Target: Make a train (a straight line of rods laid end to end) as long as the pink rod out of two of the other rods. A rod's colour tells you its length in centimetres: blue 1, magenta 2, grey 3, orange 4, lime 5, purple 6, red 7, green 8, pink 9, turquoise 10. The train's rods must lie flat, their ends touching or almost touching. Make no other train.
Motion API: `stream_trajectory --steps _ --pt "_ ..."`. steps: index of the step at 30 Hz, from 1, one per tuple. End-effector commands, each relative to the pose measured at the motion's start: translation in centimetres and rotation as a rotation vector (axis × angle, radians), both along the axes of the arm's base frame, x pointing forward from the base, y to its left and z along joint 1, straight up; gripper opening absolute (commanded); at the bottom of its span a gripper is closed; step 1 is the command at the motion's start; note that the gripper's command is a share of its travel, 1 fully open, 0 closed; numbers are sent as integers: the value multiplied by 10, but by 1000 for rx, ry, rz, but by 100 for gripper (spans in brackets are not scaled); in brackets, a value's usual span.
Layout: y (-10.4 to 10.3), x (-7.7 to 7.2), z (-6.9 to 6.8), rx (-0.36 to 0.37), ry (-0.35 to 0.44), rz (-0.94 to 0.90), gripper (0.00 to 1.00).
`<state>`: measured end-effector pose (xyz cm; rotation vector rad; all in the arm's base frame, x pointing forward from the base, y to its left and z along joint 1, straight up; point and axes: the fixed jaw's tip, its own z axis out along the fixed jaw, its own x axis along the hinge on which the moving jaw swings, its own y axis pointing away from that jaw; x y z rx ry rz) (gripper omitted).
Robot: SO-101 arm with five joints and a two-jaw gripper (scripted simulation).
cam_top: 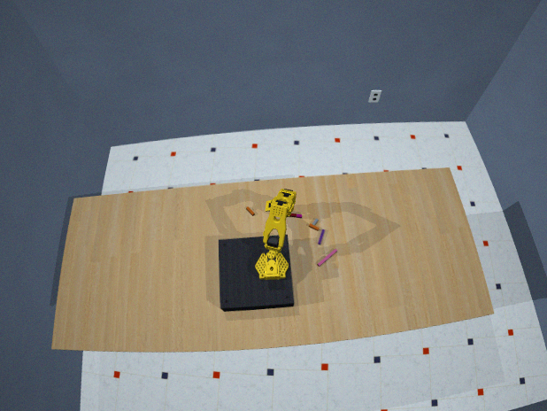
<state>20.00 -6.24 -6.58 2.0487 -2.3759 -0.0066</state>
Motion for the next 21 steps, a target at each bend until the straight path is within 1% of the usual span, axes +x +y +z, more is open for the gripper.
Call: stream_trajectory --steps 1,13,21 --pt "0 -4 -2 6 14 1 8" --pt "0 -4 -2 6 14 1 15" --pt "0 -4 -2 6 14 1 17"
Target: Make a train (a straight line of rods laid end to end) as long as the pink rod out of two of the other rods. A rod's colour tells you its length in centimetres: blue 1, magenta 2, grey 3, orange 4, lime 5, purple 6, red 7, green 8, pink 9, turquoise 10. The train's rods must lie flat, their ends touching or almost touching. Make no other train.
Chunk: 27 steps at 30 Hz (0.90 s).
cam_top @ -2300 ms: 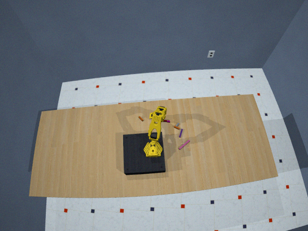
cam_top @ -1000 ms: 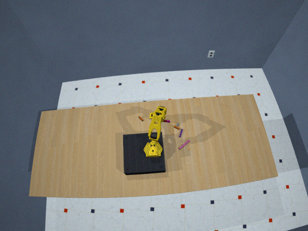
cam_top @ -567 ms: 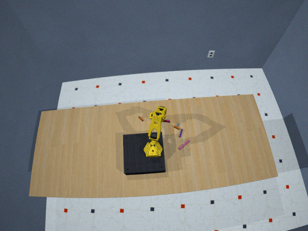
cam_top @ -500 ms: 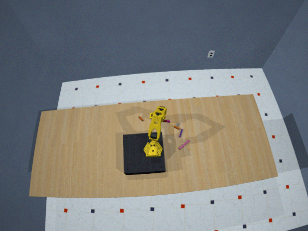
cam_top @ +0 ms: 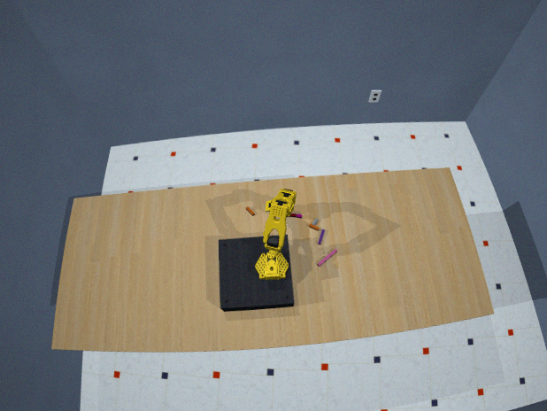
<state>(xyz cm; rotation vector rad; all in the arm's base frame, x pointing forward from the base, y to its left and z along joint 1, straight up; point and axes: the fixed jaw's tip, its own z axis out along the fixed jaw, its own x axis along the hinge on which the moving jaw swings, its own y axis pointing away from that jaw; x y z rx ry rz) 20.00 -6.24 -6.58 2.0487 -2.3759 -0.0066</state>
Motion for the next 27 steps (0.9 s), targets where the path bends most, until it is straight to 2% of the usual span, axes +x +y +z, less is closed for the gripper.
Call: stream_trajectory --steps 1,27 --pt "0 -4 -2 6 14 1 17" --pt "1 -12 1 6 14 1 17"
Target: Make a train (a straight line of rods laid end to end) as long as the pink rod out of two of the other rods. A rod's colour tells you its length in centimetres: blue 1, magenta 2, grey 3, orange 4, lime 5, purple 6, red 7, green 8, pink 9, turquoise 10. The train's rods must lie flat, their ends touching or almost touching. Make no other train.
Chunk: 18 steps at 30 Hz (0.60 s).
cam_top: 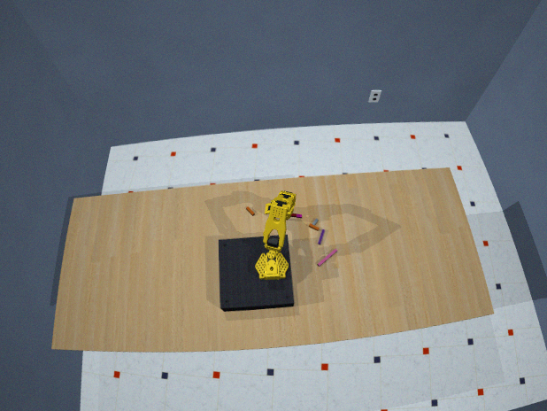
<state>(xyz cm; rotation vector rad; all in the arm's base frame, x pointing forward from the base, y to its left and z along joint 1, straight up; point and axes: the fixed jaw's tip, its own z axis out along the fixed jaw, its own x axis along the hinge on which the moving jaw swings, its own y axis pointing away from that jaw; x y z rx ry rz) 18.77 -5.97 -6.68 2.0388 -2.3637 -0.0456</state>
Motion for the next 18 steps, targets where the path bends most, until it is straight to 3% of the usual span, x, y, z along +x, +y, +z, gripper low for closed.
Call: stream_trajectory --steps 1,18 --pt "-1 1 2 -3 -14 1 17" --pt "-1 1 5 -3 -14 1 17"
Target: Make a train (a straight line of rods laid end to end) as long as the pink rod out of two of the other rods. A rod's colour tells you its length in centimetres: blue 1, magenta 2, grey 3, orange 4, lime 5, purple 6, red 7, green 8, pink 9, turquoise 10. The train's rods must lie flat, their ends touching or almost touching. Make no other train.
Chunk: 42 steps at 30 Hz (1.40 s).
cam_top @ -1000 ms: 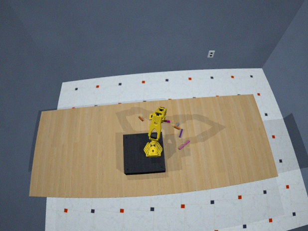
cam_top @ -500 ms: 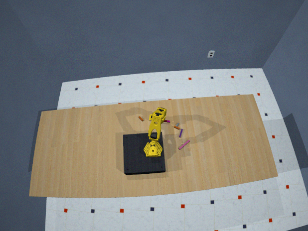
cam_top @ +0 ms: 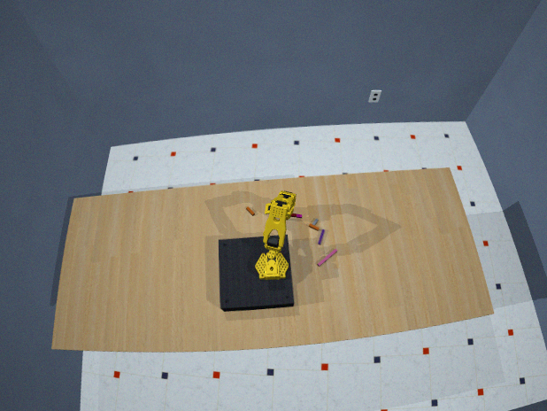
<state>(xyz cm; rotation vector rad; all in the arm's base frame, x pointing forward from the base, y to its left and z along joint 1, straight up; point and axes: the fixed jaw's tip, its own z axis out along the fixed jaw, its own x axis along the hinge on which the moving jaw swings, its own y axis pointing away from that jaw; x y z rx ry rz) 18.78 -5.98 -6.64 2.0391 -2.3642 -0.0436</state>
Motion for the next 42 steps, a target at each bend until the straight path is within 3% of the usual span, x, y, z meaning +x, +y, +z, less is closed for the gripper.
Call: stream_trajectory --steps 1,17,36,42 --pt "-1 1 4 -2 -13 1 17" --pt "-1 1 20 -2 -13 1 17" --pt "-1 1 26 -2 -13 1 17" --pt "-2 2 35 -2 -13 1 17"
